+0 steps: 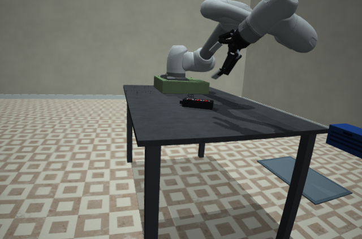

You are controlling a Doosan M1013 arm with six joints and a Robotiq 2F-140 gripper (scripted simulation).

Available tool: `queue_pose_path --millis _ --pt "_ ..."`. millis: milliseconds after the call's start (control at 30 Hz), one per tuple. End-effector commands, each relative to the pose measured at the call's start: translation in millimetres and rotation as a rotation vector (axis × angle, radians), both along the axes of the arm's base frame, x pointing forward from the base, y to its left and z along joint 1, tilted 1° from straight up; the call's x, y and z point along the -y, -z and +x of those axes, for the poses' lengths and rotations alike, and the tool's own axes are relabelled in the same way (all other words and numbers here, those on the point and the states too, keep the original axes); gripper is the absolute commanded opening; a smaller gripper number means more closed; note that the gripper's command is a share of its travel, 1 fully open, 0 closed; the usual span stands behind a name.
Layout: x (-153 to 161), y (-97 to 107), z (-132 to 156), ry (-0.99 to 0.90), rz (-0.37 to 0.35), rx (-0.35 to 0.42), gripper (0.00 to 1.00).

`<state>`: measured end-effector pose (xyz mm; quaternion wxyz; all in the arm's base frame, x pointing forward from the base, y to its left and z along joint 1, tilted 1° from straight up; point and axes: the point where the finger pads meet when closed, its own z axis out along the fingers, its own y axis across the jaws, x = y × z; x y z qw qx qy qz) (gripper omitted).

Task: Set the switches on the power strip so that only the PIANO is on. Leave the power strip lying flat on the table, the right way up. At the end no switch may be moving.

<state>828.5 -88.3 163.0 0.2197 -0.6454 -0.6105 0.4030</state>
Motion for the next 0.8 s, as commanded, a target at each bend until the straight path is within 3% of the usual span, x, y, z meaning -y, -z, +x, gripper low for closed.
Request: queue_pose_path --millis 0,33,67,767 --pt "0.0 -0.3 0.0 0.000 0.000 0.000 1.00" --pt "0.0 -0.3 0.0 0.000 0.000 0.000 1.00" --pt "0.0 -0.3 0.0 0.000 0.000 0.000 0.00" --pt "0.0 -0.3 0.0 0.000 0.000 0.000 0.00"
